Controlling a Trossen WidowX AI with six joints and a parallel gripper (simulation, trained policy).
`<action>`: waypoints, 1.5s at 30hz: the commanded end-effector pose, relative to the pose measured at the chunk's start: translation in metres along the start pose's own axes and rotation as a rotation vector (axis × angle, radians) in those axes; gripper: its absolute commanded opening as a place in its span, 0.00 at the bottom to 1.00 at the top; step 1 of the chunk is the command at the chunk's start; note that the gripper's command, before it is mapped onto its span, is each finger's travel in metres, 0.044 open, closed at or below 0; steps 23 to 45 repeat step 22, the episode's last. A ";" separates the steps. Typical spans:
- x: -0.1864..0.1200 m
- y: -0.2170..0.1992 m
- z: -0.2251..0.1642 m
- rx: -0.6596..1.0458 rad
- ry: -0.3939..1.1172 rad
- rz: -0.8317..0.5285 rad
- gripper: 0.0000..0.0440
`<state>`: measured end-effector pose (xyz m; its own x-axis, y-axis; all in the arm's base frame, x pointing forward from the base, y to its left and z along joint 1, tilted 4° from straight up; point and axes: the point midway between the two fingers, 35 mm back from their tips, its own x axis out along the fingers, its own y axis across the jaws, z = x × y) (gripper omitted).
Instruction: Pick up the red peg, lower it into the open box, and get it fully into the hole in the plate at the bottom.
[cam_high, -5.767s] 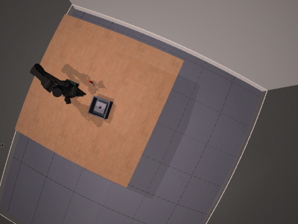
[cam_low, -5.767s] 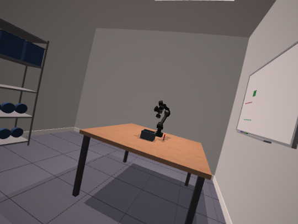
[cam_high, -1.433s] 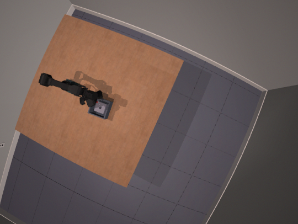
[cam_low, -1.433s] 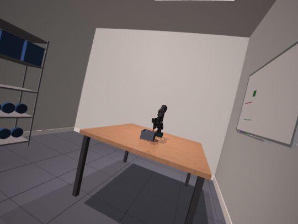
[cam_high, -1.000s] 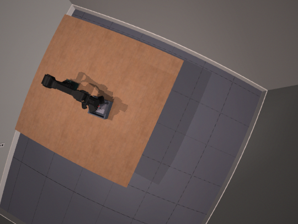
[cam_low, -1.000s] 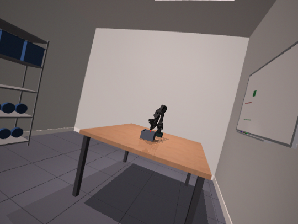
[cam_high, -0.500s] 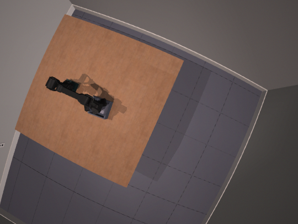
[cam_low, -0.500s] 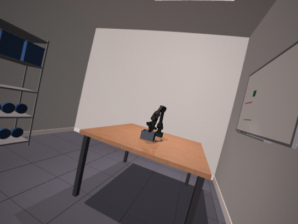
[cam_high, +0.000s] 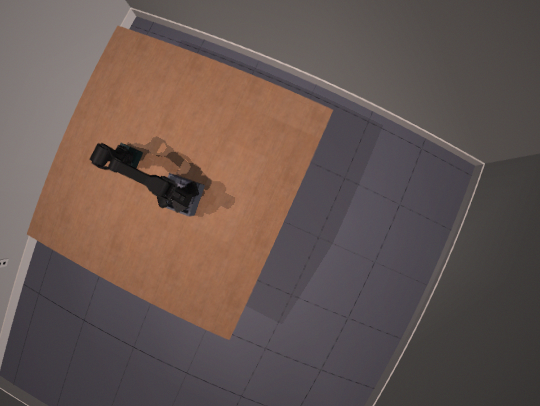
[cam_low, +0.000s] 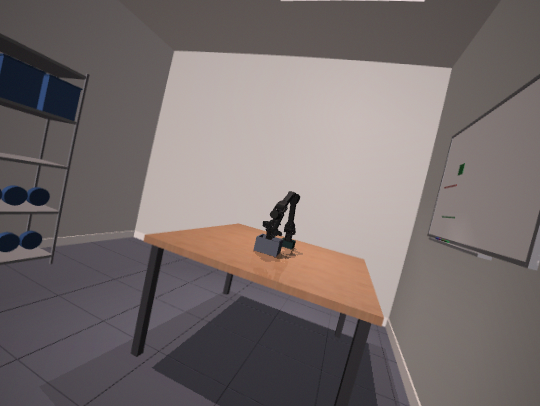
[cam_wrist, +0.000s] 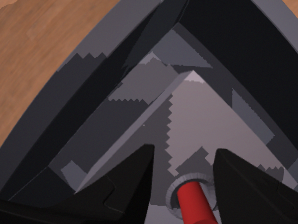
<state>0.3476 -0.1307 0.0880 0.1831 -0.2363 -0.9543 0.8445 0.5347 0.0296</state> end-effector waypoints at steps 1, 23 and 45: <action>0.001 0.003 0.007 -0.021 0.007 -0.001 0.27; 0.018 -0.001 0.040 -0.070 0.068 -0.033 0.21; 0.018 -0.001 0.040 -0.070 0.068 -0.033 0.21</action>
